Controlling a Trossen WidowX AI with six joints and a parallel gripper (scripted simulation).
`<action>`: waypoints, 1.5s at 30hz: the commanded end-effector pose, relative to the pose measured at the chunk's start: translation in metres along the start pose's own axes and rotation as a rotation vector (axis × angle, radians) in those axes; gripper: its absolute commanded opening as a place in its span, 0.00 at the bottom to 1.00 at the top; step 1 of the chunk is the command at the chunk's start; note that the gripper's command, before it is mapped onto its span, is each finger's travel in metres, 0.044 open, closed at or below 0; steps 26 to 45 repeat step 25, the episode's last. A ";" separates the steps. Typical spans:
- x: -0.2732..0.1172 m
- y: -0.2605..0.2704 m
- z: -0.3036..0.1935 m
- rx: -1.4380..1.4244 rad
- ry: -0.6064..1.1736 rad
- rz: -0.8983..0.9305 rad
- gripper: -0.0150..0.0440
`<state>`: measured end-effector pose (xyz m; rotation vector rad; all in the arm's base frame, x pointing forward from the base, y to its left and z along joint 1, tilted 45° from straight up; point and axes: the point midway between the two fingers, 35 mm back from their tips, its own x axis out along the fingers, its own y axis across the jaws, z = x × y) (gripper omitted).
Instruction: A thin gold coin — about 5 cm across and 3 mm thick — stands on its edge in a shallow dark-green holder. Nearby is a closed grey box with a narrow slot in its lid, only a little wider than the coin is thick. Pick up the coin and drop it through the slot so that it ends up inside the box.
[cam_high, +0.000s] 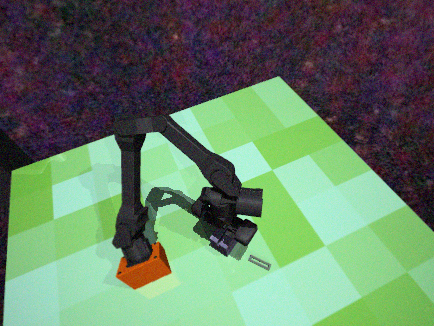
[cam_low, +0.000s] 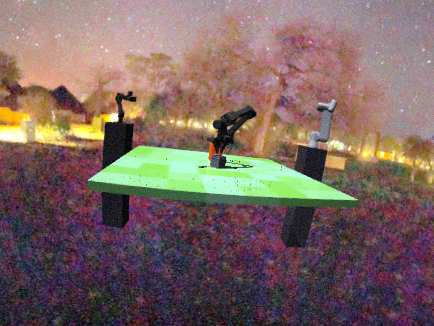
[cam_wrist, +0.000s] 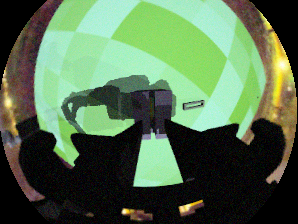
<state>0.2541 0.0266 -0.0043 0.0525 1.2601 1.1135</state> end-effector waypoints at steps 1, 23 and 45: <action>0.000 0.000 0.000 -0.001 0.000 0.000 0.53; -0.060 0.003 -0.002 0.005 -0.003 0.004 1.00; -0.060 0.003 -0.002 0.005 -0.003 0.004 1.00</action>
